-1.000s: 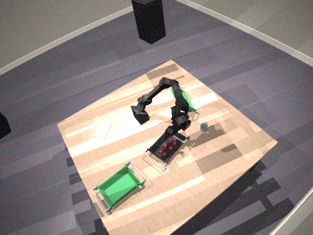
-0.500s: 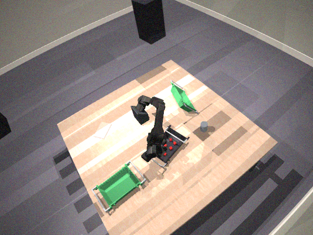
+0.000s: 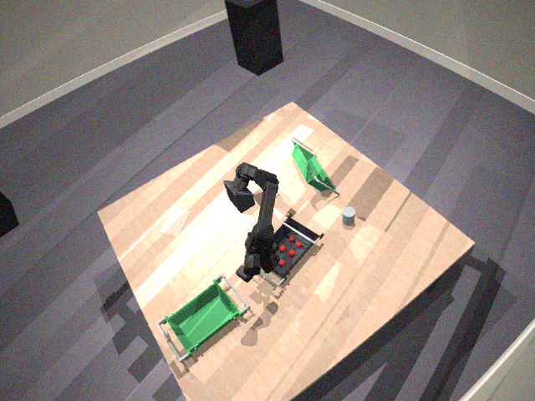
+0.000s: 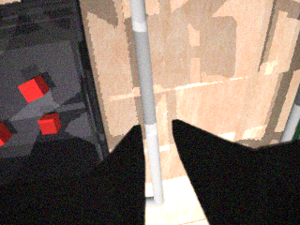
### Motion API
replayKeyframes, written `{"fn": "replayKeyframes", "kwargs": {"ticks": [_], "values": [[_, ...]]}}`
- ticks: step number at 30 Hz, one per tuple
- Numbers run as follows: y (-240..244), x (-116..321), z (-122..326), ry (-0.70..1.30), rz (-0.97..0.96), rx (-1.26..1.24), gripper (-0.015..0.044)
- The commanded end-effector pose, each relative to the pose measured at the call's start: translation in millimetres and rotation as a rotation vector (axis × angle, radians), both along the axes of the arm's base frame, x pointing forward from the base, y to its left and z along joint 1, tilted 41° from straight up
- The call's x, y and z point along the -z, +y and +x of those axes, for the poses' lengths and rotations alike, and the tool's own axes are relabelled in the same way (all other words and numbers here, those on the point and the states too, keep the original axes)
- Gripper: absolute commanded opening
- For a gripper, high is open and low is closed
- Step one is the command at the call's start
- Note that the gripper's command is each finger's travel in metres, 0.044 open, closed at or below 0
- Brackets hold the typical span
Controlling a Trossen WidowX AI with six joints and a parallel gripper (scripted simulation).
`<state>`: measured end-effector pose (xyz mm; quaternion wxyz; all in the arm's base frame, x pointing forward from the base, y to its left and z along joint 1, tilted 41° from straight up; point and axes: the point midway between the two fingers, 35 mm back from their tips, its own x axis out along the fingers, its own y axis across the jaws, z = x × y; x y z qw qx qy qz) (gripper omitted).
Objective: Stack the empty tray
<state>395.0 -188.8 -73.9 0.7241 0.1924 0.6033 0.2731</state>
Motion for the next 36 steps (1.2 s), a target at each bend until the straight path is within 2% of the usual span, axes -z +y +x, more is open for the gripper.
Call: {"fn": "replayKeyframes", "kwargs": {"ticks": [1, 14, 24, 36], "values": [[11, 13, 1, 0.009, 0.006, -0.001, 0.0087], [36, 41, 4, 0.008, 0.009, -0.001, 0.0087], [31, 9, -2, 0.009, 0.009, -0.001, 0.0087], [56, -15, -8, 0.010, 0.011, -0.001, 0.0087]]}}
